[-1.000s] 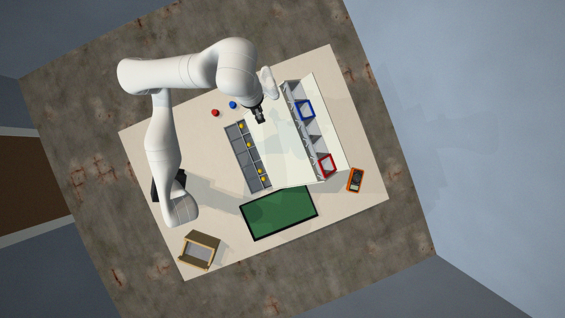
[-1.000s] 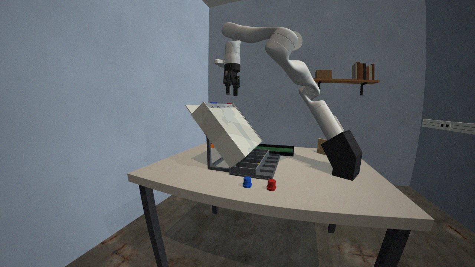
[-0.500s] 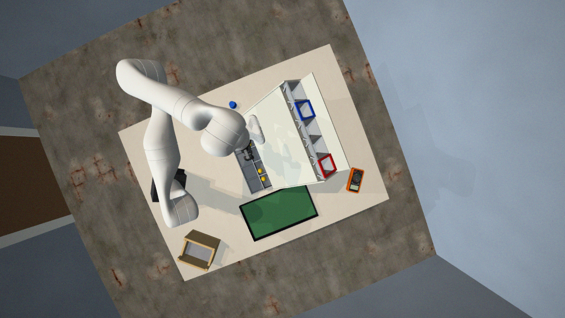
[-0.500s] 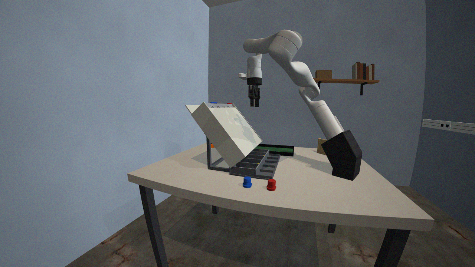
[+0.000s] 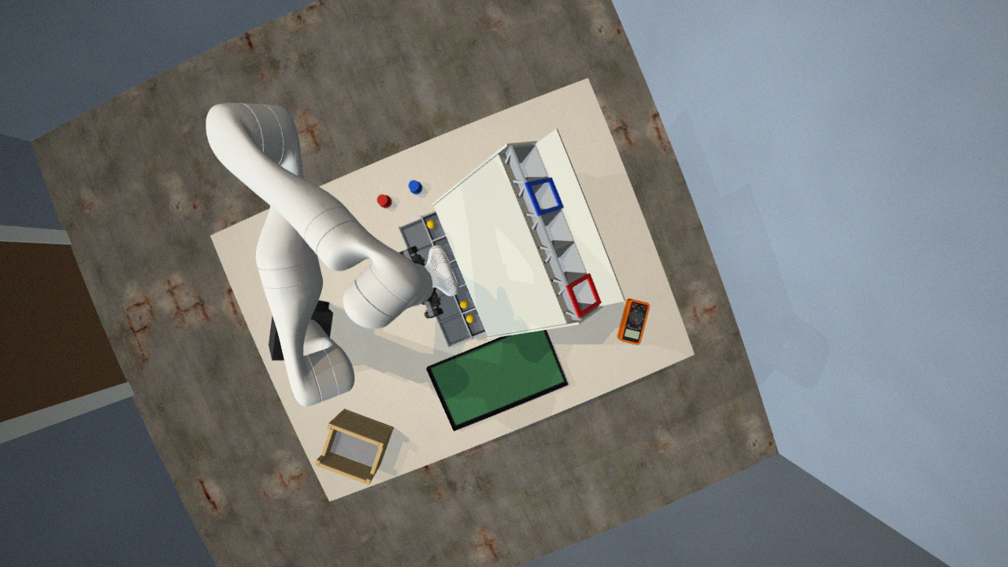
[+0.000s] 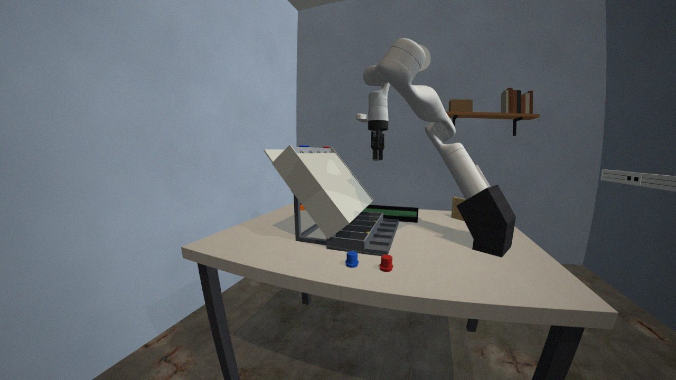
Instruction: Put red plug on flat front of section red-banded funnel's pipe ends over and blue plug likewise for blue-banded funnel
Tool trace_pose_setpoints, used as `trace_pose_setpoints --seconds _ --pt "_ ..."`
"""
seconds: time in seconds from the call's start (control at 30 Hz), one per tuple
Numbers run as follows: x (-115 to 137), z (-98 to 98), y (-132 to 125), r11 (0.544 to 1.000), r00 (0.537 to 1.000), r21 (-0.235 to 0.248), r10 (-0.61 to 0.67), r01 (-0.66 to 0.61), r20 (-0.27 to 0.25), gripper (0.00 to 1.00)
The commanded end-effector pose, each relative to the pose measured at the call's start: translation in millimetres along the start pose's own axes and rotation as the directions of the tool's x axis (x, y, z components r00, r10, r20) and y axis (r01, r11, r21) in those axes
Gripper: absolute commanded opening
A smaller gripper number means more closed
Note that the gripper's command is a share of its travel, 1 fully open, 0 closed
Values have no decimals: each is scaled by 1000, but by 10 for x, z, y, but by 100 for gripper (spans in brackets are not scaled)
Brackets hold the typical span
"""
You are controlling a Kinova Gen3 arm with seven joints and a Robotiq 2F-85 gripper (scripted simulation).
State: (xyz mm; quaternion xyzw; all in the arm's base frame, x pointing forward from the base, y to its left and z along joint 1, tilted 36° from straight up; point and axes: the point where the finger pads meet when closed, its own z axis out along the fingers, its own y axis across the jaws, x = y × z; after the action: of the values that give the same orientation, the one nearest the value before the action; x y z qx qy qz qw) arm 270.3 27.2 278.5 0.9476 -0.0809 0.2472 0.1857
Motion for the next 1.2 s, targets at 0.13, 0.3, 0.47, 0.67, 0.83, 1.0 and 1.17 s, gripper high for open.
trace_pose_setpoints --seconds 0.13,0.3,0.47,0.67,0.83,1.0,1.17 --pt "-20 -5 39 1000 1000 2 2 -2 1 100" --pt "-2 -2 5 1000 1000 5 3 -3 -2 100" --pt "-2 -2 5 1000 1000 5 3 -3 -2 100" --pt "-2 -2 5 1000 1000 5 3 -3 -2 100" --pt "-2 -2 7 1000 1000 6 5 -5 -2 100" --pt "-2 -2 7 1000 1000 6 5 -5 -2 100" --pt "-2 -2 7 1000 1000 6 5 -5 -2 100"
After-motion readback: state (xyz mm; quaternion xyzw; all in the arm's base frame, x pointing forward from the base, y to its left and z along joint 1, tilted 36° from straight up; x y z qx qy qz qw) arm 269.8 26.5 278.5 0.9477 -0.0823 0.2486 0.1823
